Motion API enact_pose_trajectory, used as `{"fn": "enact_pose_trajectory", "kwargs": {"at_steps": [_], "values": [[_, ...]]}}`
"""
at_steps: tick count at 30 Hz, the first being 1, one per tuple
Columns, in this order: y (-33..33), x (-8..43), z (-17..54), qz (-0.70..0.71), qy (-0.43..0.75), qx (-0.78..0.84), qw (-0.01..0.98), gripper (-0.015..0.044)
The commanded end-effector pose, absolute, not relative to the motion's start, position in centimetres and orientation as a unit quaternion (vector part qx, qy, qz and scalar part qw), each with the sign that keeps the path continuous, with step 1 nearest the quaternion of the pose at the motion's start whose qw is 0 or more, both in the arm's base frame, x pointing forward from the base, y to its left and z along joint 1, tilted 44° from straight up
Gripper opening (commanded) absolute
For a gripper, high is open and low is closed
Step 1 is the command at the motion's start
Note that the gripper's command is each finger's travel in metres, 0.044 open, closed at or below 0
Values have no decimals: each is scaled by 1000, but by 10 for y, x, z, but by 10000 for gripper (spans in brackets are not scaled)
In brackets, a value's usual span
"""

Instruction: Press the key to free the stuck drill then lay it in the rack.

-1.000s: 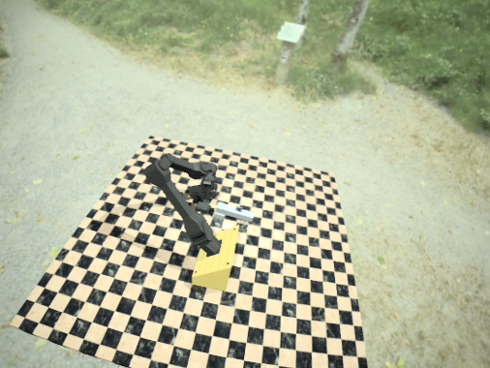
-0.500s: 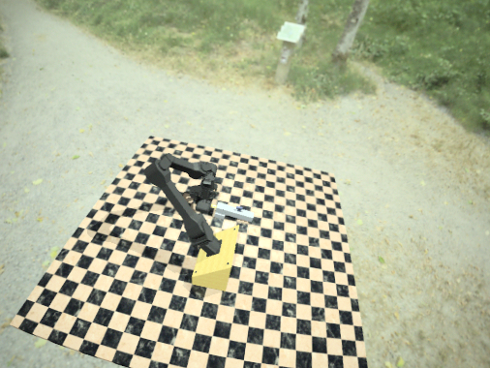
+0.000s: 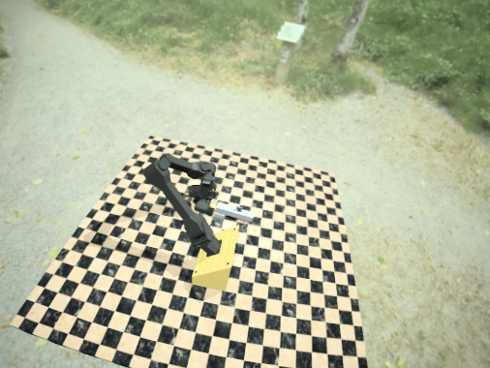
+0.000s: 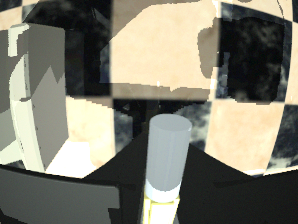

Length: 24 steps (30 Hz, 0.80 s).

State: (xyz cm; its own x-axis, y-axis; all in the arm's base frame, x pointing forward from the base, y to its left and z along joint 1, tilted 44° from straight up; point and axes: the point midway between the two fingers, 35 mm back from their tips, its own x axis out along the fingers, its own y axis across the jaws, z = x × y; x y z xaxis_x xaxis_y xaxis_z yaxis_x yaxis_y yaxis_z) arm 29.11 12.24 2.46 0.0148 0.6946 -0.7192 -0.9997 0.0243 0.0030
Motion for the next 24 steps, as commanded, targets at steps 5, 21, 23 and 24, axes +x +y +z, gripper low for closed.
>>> {"fn": "enact_pose_trajectory", "kwargs": {"at_steps": [5,21,23,24], "values": [[129,292,33,643,281,-270,659,0],[145,293,52,643,281,-270,660,0],[146,293,54,643,281,-270,660,0],[146,293,55,643,281,-270,660,0]]}}
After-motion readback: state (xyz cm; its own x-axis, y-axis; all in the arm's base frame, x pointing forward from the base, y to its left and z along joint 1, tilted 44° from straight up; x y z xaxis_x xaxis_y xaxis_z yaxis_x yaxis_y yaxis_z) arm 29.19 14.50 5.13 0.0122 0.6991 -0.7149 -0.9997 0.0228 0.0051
